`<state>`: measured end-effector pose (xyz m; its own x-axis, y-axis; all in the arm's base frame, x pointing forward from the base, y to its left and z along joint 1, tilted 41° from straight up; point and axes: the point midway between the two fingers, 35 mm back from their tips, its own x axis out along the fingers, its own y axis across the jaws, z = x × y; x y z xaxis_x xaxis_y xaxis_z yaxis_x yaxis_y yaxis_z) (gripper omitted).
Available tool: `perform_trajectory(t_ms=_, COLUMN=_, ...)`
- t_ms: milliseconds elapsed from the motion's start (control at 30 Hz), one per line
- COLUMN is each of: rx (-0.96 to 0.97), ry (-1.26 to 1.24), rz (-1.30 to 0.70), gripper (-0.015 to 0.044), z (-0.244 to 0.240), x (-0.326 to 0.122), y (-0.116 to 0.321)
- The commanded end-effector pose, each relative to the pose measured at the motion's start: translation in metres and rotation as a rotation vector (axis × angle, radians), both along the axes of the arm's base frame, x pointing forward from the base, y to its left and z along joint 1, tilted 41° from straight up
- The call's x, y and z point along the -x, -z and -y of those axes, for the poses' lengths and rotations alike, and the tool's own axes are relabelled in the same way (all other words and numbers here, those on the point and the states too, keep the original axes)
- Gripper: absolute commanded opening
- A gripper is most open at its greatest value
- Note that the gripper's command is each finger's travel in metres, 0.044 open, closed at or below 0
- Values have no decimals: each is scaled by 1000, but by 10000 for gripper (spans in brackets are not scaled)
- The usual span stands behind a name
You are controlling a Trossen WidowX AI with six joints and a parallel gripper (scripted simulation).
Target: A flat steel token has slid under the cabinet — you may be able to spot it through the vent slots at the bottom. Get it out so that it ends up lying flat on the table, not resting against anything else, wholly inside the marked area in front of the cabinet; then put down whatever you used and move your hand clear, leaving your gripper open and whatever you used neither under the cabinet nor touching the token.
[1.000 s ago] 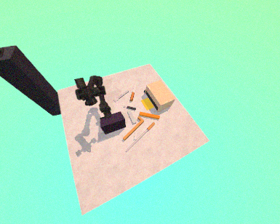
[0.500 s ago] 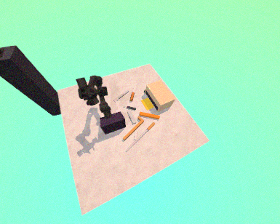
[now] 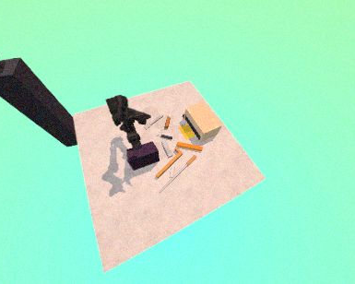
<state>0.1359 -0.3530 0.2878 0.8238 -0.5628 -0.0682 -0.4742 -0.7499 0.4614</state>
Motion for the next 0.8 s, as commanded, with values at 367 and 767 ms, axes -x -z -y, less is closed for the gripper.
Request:
perform_trajectory(t_ms=367, rx=187, ry=-225, rz=-212, gripper=270, z=-25, x=-68, y=19)
perform_trajectory(t_ms=767, rx=371, ry=-427, rz=-368, gripper=270, z=-56, x=-119, y=37)
